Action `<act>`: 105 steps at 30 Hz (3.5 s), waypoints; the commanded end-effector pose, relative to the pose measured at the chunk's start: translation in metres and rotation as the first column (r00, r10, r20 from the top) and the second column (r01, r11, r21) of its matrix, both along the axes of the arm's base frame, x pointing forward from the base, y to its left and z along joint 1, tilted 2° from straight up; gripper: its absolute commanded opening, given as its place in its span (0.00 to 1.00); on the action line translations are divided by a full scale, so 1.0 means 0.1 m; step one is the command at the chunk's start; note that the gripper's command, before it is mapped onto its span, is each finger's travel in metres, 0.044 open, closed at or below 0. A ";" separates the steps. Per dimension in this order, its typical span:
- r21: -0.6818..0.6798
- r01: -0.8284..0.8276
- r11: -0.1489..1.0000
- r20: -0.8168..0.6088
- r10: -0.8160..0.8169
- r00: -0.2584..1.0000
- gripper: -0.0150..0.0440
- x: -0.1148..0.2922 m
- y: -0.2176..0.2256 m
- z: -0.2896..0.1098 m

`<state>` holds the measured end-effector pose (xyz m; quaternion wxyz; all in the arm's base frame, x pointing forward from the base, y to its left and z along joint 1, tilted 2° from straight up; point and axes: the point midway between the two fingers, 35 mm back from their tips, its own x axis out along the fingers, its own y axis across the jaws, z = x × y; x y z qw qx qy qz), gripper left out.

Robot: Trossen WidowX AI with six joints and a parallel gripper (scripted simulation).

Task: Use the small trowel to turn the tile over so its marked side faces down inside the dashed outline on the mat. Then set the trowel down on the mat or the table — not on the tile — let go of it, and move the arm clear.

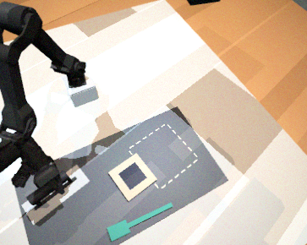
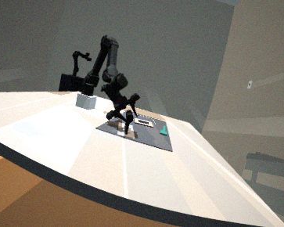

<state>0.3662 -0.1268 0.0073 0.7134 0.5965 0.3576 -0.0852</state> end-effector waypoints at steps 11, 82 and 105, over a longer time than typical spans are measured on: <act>-0.003 0.005 1.000 0.002 -0.005 1.000 0.39 0.02 -0.01 0.00; -0.082 0.079 0.994 0.050 -0.075 0.996 0.25 0.73 0.96 0.49; -0.082 0.079 0.993 0.051 -0.075 0.996 0.25 0.82 0.92 0.13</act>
